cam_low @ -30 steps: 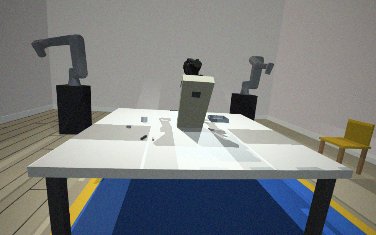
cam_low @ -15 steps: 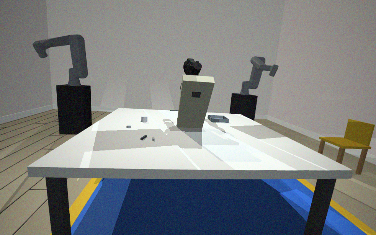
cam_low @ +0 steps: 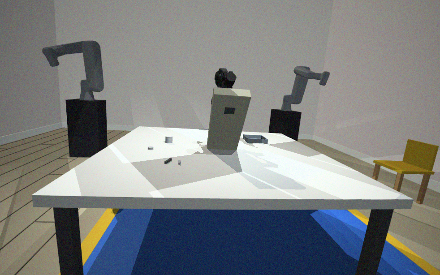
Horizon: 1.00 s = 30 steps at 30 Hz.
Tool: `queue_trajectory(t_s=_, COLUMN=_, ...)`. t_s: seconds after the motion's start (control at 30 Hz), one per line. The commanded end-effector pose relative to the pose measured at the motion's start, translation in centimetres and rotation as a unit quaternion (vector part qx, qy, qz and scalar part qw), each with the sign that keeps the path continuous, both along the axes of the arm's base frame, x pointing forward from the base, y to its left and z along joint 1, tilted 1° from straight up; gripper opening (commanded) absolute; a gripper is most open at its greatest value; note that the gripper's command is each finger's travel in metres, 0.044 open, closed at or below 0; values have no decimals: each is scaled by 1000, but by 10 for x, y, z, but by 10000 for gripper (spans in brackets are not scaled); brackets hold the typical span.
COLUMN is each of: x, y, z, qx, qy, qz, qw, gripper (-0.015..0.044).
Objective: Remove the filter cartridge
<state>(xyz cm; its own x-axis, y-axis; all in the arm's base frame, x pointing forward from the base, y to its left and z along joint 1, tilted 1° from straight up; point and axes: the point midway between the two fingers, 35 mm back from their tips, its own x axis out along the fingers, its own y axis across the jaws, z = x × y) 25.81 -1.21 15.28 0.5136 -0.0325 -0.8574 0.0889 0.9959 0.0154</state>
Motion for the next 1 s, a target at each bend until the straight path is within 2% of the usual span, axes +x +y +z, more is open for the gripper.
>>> queue_trajectory(t_s=0.0, x=7, y=-1, z=10, qx=-1, qy=-4, qz=0, qw=1000, gripper=0)
queue_trajectory(t_s=0.27, x=12, y=-1, z=24, qx=0, qy=-4, qz=0, qw=1000, gripper=0)
queue_trajectory(t_s=0.8, x=-28, y=1, z=97, qx=0, qy=-3, qz=0, qw=1000, gripper=0)
queue_trajectory(t_s=0.97, x=-27, y=8, z=98, qx=1, qy=-1, qz=0, qw=1000, gripper=0)
